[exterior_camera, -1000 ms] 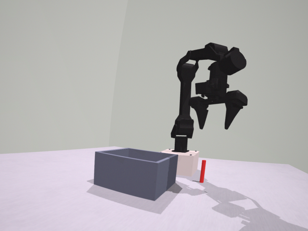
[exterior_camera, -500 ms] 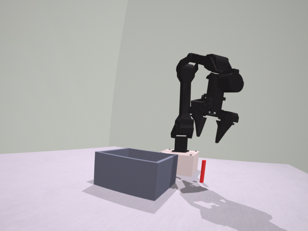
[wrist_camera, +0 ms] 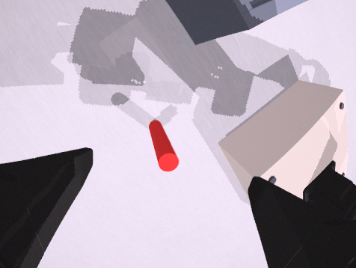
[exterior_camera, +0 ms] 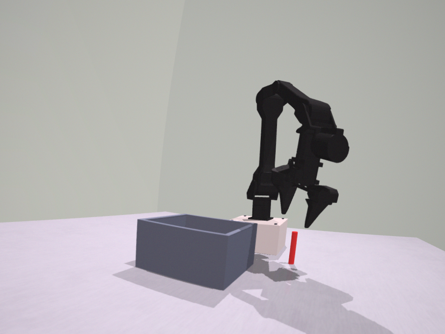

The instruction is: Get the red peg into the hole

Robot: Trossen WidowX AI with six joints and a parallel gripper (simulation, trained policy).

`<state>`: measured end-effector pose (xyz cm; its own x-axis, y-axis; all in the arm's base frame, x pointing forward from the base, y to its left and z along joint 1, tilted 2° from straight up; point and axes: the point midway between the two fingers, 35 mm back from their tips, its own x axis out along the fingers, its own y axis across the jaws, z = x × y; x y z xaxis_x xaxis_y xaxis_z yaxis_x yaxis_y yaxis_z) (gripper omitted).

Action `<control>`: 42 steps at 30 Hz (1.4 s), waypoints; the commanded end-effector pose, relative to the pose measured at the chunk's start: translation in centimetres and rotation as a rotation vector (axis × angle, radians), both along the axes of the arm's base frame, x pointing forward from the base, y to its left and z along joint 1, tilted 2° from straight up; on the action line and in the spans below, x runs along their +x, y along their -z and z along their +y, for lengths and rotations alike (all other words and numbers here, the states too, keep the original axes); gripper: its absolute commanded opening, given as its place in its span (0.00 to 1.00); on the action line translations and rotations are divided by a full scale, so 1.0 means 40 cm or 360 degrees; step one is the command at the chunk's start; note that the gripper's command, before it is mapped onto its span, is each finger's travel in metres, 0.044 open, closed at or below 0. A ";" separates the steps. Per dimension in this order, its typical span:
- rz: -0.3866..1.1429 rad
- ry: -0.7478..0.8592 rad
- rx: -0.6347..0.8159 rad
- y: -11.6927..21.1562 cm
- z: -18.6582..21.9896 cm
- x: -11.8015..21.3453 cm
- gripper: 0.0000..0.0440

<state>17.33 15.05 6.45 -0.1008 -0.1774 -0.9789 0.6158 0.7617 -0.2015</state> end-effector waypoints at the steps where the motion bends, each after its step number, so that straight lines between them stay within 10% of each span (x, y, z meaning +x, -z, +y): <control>1: 0.0014 0.0027 -0.0005 0.036 -0.004 -0.007 1.00; 16: -0.0046 0.0052 0.0000 0.184 -0.017 -0.005 0.98; 33: 0.0098 0.0063 -0.0100 0.271 -0.055 -0.052 0.04; 42: 0.0004 0.0026 -0.0129 0.213 -0.047 -0.011 0.00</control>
<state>16.18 12.95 -3.02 -0.1332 -0.2539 -0.9580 0.6283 0.7260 -0.2797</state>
